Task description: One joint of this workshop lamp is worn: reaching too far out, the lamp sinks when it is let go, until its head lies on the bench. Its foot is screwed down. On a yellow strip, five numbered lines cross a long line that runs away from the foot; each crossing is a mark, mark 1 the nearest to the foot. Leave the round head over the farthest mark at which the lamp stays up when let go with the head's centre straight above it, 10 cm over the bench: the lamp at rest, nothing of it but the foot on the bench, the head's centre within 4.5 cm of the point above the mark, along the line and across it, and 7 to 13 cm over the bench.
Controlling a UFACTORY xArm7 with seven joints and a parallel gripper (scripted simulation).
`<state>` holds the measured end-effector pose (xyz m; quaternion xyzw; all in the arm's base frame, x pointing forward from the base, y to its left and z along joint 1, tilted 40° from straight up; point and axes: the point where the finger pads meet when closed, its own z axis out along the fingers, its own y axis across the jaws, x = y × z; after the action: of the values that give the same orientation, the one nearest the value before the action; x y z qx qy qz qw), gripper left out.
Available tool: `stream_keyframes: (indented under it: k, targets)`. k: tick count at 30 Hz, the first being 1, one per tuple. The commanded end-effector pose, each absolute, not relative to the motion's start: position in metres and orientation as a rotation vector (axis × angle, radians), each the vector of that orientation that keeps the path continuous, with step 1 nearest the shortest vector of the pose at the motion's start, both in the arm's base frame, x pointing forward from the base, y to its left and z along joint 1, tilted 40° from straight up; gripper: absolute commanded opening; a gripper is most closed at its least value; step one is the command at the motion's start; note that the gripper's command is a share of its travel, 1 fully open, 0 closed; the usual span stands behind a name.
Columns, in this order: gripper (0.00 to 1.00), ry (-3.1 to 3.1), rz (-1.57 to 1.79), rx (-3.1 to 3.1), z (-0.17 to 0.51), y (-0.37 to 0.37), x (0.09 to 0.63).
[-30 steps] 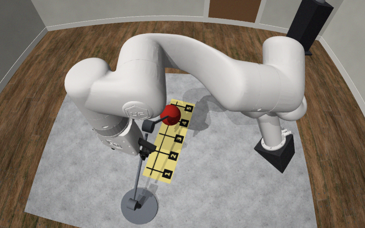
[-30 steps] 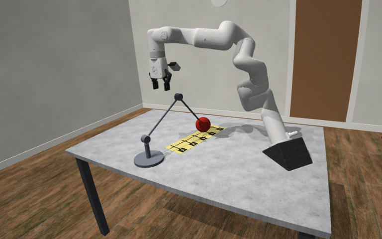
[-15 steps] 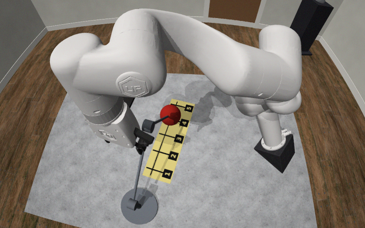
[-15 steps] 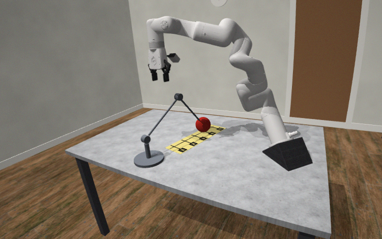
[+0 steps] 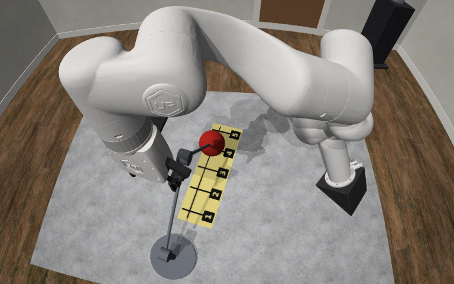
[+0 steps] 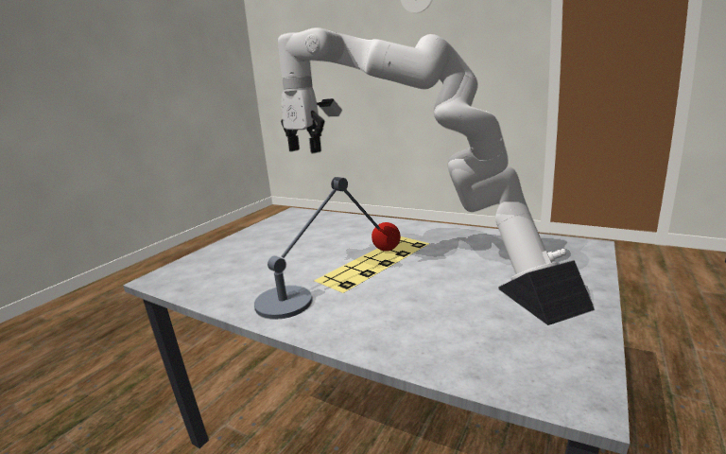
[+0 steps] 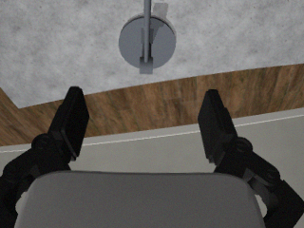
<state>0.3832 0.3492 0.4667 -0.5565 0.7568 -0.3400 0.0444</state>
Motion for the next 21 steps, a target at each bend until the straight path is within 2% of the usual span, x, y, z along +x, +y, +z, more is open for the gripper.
stream_keyframes:
  k: [1,21]
  targets:
    - [1.0,2.306,-1.04,-1.7,0.466,0.348,0.384]
    - [1.0,2.308,-1.04,-1.7,0.49,0.283,0.355]
